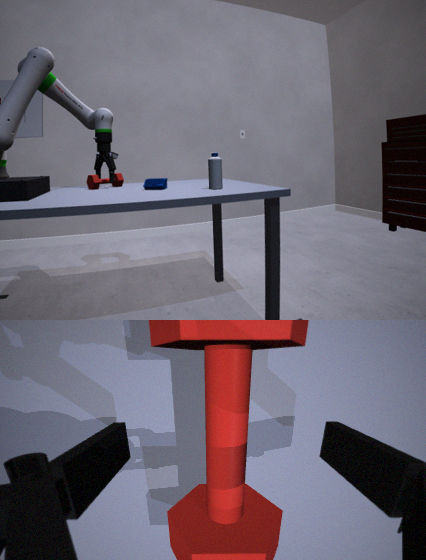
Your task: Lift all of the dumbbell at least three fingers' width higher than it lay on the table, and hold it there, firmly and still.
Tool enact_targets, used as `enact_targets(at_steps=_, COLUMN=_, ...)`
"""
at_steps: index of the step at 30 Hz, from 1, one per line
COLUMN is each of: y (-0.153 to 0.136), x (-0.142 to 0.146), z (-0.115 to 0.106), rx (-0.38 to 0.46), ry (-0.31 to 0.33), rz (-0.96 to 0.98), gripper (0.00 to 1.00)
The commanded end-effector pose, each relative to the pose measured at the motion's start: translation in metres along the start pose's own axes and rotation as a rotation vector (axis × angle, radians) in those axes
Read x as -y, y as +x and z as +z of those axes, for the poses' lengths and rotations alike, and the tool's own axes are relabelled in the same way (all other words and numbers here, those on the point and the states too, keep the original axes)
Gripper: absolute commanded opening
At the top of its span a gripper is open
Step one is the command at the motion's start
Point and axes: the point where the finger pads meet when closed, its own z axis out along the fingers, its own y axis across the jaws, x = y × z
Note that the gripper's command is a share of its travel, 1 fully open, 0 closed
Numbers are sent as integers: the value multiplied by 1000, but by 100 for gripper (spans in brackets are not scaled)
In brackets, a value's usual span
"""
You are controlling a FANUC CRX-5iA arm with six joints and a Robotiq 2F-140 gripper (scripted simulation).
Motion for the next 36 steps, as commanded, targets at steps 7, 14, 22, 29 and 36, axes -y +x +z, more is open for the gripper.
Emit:
enact_targets(at_steps=7, y=1, x=0, z=-1, rx=-2, ry=0, rz=0, gripper=100)
enact_targets(at_steps=14, y=1, x=0, z=-1, rx=-2, ry=0, rz=0, gripper=10)
enact_targets(at_steps=22, y=1, x=0, z=-1, rx=-2, ry=0, rz=0, gripper=10)
enact_targets(at_steps=29, y=1, x=0, z=-1, rx=-2, ry=0, rz=0, gripper=10)
enact_targets(at_steps=36, y=1, x=0, z=-1, rx=-2, ry=0, rz=0, gripper=10)
